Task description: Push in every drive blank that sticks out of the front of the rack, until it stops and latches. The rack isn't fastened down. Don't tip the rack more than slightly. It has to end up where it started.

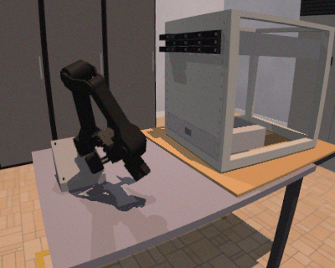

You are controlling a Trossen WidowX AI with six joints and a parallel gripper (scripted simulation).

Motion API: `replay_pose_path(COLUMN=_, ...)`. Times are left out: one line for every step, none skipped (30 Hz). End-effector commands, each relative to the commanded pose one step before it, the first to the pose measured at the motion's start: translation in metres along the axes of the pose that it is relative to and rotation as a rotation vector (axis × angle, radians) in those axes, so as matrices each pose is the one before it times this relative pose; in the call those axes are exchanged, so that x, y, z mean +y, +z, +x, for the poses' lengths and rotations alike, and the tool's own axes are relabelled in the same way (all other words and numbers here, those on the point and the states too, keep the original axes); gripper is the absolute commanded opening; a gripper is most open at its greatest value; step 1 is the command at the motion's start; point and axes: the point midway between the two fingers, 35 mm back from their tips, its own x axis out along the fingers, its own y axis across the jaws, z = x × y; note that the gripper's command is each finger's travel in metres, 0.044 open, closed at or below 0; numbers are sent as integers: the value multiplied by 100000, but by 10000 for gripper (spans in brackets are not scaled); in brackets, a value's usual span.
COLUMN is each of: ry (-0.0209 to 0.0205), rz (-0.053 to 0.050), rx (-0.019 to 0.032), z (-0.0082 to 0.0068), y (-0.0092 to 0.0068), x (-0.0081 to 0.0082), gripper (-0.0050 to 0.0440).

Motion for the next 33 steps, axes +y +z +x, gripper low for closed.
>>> replay_pose_path(ry=-185, rz=-25, rx=1146, z=-136, y=-52, x=-41, gripper=440)
replay_pose_path(ry=3, rz=63, rx=73, z=1, y=-13, x=-7, gripper=440)
replay_pose_path(ry=4, rz=82, rx=96, z=1, y=-16, x=-10, gripper=440)
replay_pose_path(ry=5, rz=104, rx=122, z=1, y=-21, x=-12, gripper=440)
replay_pose_path(ry=6, rz=128, rx=149, z=1, y=-26, x=-15, gripper=440)
replay_pose_path(ry=6, rz=154, rx=180, z=2, y=-31, x=-18, gripper=440)
replay_pose_path(ry=6, rz=182, rx=212, z=2, y=-36, x=-22, gripper=440)
replay_pose_path(ry=6, rz=212, rx=247, z=2, y=-42, x=-26, gripper=440)
replay_pose_path(ry=5, rz=243, rx=283, z=3, y=-48, x=-30, gripper=440)
replay_pose_path(ry=3, rz=276, rx=322, z=3, y=-54, x=-34, gripper=440)
replay_pose_path(ry=0, rz=0, rx=0, z=0, y=0, x=0, gripper=440)
replay_pose_path(ry=0, rz=0, rx=0, z=0, y=0, x=0, gripper=440)
replay_pose_path(ry=1, rz=310, rx=362, z=3, y=-61, x=-39, gripper=440)
replay_pose_path(ry=-3, rz=346, rx=403, z=4, y=-67, x=-44, gripper=440)
replay_pose_path(ry=-8, rz=382, rx=446, z=4, y=-74, x=-49, gripper=440)
replay_pose_path(ry=-15, rz=420, rx=489, z=4, y=-81, x=-55, gripper=440)
replay_pose_path(ry=-23, rz=459, rx=534, z=4, y=-88, x=-62, gripper=440)
replay_pose_path(ry=-33, rz=498, rx=580, z=5, y=-95, x=-68, gripper=440)
replay_pose_path(ry=-45, rz=539, rx=626, z=5, y=-102, x=-76, gripper=440)
replay_pose_path(ry=-59, rz=580, rx=673, z=5, y=-109, x=-83, gripper=440)
replay_pose_path(ry=-76, rz=621, rx=720, z=5, y=-115, x=-91, gripper=440)
replay_pose_path(ry=-96, rz=664, rx=767, z=5, y=-122, x=-100, gripper=440)
replay_pose_path(ry=-118, rz=706, rx=813, z=6, y=-128, x=-109, gripper=440)
replay_pose_path(ry=-143, rz=749, rx=860, z=6, y=-134, x=-119, gripper=440)
replay_pose_path(ry=-172, rz=792, rx=905, z=6, y=-139, x=-129, gripper=440)
replay_pose_path(ry=-204, rz=835, rx=950, z=6, y=-144, x=-140, gripper=440)
replay_pose_path(ry=-239, rz=879, rx=993, z=5, y=-149, x=-151, gripper=440)
replay_pose_path(ry=0, rz=0, rx=0, z=0, y=0, x=0, gripper=440)
replay_pose_path(ry=0, rz=0, rx=0, z=0, y=0, x=0, gripper=440)
replay_pose_path(ry=-279, rz=922, rx=1035, z=5, y=-153, x=-163, gripper=440)
replay_pose_path(ry=-321, rz=966, rx=1074, z=5, y=-156, x=-176, gripper=440)
replay_pose_path(ry=-368, rz=1009, rx=1112, z=5, y=-159, x=-189, gripper=440)
replay_pose_path(ry=-419, rz=1052, rx=1147, z=5, y=-161, x=-202, gripper=440)
